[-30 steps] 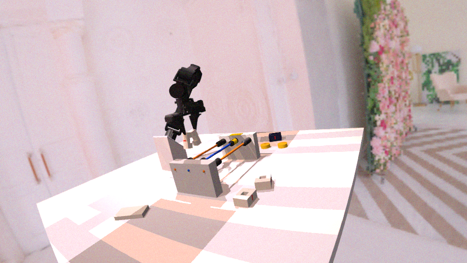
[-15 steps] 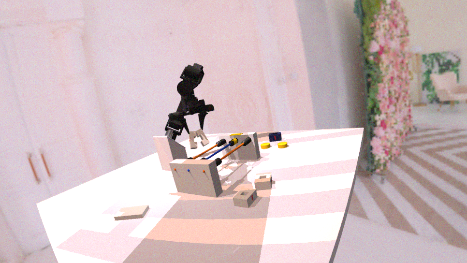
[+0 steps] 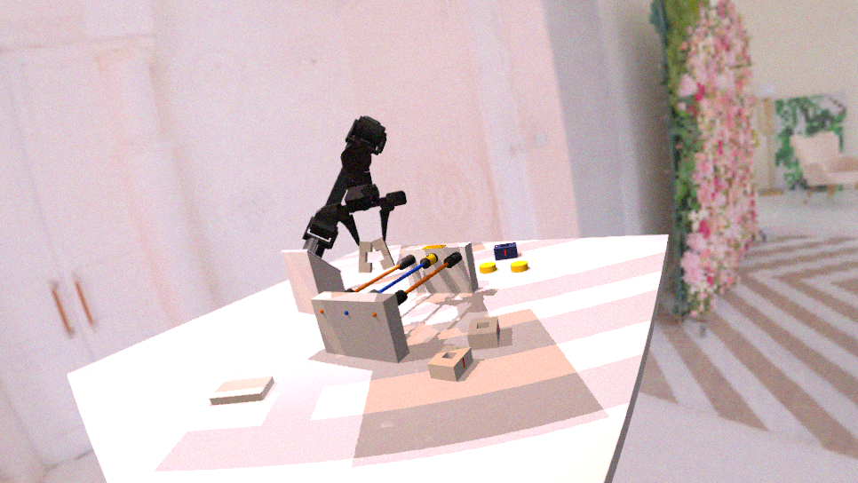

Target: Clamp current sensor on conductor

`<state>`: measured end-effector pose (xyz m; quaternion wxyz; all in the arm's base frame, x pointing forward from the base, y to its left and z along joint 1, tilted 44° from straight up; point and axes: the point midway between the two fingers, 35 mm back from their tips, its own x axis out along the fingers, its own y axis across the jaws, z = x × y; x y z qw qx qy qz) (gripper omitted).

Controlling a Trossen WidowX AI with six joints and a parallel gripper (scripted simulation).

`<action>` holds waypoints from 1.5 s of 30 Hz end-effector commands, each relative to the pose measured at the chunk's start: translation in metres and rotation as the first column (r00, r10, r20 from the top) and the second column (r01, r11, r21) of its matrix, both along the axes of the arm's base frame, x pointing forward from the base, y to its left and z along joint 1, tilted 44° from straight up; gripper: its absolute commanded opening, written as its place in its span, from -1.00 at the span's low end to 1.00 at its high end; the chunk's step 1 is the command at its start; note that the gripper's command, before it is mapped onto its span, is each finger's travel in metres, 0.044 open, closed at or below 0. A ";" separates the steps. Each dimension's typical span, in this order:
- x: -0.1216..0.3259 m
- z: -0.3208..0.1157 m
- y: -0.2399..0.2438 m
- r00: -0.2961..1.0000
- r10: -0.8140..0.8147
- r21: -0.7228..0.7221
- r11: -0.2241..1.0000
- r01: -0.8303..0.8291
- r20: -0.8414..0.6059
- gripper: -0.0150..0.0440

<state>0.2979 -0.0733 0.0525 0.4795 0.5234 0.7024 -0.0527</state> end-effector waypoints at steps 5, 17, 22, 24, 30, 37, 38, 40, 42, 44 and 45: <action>0.022 0.003 0.004 0.974 -0.170 -0.009 0.985 0.170 -0.149 -0.49; 0.046 0.004 0.013 0.861 -0.373 -0.057 0.924 0.377 -0.346 -0.49; 0.047 0.001 0.016 0.861 -0.373 -0.058 0.924 0.377 -0.346 -0.49; 0.047 -0.002 0.018 0.861 -0.373 -0.058 0.924 0.377 -0.346 -0.49; 0.048 -0.009 0.025 0.861 -0.373 -0.058 0.924 0.378 -0.346 -0.49; 0.048 -0.017 0.033 0.861 -0.373 -0.057 0.924 0.378 -0.346 -0.49; 0.048 -0.019 0.034 0.861 -0.373 -0.057 0.924 0.378 -0.346 -0.49; 0.048 -0.021 0.036 0.861 -0.373 -0.057 0.924 0.378 -0.346 -0.49; 0.048 -0.023 0.038 0.861 -0.373 -0.057 0.924 0.378 -0.346 -0.49; 0.048 -0.026 0.041 0.861 -0.373 -0.056 0.924 0.378 -0.346 -0.49; 0.048 -0.027 0.042 0.861 -0.373 -0.056 0.924 0.378 -0.346 -0.49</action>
